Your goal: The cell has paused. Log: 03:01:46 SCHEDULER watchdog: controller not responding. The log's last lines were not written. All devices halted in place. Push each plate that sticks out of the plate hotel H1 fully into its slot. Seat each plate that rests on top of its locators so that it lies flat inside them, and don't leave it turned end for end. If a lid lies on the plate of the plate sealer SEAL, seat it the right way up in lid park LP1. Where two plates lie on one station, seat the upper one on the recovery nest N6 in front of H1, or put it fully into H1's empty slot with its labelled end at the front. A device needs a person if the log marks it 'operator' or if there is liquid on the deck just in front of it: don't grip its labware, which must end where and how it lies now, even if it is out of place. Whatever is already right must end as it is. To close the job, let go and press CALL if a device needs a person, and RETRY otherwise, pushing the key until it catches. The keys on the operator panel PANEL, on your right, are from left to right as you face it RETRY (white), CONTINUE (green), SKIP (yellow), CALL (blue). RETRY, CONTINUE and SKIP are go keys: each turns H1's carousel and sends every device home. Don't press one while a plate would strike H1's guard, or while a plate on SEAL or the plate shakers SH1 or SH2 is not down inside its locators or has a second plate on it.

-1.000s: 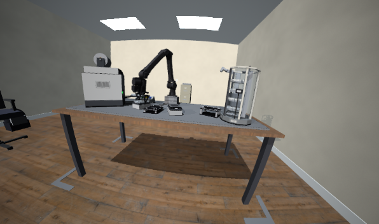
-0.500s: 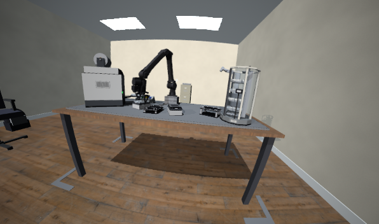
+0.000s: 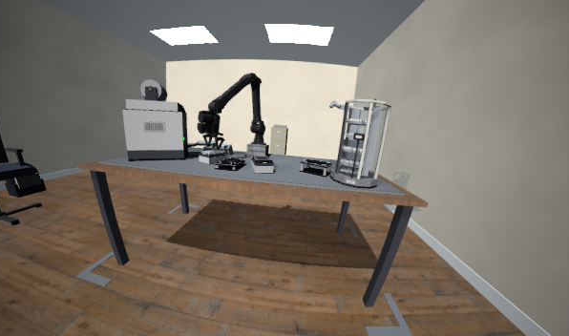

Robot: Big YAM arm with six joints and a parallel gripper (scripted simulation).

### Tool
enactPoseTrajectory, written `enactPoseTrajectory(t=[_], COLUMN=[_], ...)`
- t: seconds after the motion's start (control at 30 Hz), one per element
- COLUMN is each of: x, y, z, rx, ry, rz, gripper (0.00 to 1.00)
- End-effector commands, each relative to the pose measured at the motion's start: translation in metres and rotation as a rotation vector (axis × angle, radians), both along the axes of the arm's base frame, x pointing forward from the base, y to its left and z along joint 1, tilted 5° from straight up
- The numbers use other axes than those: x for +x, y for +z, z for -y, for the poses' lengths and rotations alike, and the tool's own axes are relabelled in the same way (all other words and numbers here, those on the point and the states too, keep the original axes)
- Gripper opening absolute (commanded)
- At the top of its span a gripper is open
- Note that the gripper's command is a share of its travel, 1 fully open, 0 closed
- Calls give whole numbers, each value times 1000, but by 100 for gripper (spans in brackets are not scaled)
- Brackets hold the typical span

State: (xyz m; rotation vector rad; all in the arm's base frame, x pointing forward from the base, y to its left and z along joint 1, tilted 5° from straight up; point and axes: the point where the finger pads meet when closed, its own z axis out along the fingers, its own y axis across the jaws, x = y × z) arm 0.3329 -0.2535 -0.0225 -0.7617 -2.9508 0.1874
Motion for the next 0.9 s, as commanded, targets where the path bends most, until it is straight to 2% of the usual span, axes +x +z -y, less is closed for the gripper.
enactPoseTrajectory(t=[0.0, 0.03, 0.1, 0.23, 0.27, 0.33, 0.87], x=[16, 12, 14, 19, 19, 10, 10], y=[23, 10, 28, 41, 41, 26, 26], z=[17, 14, 13, 14, 14, 7, 7], rx=[-27, -6, -22, -28, -28, -9, -9], ry=[-11, -11, -11, -11, -11, -2, -2], rz=[38, 7, 30, 40, 40, 13, 13], gripper=[100, 100, 100, 100, 100, 100, 100])
